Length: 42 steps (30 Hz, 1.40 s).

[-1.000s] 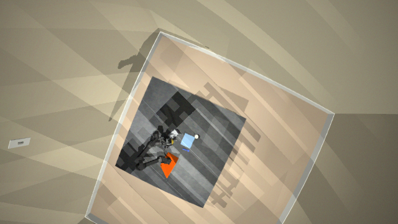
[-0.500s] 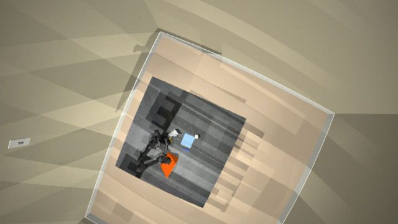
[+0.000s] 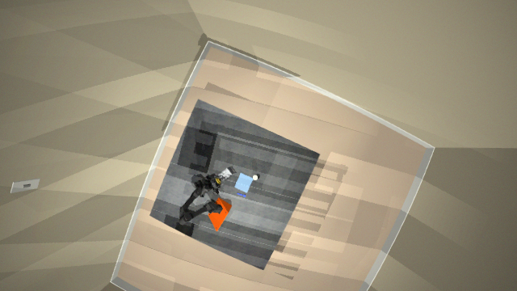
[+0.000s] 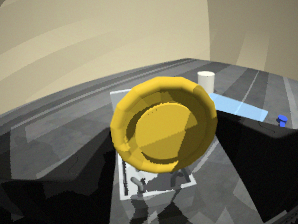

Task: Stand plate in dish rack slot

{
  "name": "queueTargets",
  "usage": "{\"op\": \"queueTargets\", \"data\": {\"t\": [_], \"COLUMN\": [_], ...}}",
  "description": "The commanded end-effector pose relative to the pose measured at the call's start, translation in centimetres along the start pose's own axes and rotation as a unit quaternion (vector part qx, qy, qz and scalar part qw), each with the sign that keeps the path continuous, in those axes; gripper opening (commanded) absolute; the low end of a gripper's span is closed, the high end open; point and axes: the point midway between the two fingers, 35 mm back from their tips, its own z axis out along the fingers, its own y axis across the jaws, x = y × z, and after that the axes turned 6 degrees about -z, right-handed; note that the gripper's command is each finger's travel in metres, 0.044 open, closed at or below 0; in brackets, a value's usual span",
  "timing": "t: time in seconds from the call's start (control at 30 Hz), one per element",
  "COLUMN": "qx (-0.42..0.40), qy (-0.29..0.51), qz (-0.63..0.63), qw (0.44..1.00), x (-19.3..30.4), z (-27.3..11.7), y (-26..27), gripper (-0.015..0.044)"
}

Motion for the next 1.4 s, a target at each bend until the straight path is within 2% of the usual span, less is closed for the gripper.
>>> {"op": "queueTargets", "data": {"t": [0.0,0.4,0.9,1.37], "qx": [-0.029,-0.033,-0.034,-0.036], "qy": [-0.025,-0.028,-0.027,-0.028], "qz": [0.014,0.016,0.019,0.025], "qw": [0.999,0.999,0.999,0.999], "x": [-0.3,-0.2,2.4,2.5], "z": [-0.6,-0.7,1.2,2.7], "y": [0.2,0.3,0.9,1.0], "gripper": [0.0,0.0,0.0,0.0]}}
